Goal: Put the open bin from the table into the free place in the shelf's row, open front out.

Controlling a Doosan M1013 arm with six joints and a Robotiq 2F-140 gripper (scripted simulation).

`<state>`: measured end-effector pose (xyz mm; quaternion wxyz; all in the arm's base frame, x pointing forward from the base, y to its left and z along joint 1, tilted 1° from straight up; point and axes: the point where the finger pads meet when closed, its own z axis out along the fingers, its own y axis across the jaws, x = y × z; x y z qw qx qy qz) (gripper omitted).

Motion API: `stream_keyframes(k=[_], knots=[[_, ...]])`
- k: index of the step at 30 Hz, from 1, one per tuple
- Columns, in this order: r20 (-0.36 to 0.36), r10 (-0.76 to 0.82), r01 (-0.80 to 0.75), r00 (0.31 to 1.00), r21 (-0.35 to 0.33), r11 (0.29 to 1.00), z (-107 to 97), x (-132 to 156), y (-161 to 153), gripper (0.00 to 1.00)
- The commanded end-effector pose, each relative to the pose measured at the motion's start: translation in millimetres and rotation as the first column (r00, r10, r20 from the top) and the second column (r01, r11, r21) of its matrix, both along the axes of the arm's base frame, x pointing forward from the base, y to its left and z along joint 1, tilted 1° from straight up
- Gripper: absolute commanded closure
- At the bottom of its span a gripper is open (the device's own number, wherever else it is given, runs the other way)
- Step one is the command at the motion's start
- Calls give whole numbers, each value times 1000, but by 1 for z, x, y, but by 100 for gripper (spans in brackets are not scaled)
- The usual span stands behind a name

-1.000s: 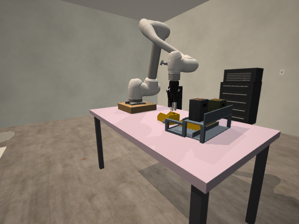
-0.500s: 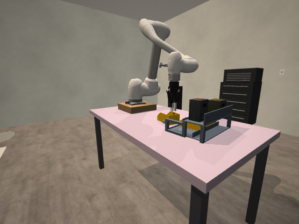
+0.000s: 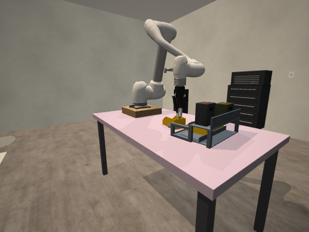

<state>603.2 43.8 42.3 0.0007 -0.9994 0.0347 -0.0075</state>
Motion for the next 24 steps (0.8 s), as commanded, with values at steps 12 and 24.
stream_keyframes(k=[12,24], knots=[[0,0,0,1000,0,1000,-17,0,0,85],[0,0,0,1000,0,1000,-25,0,0,85]])
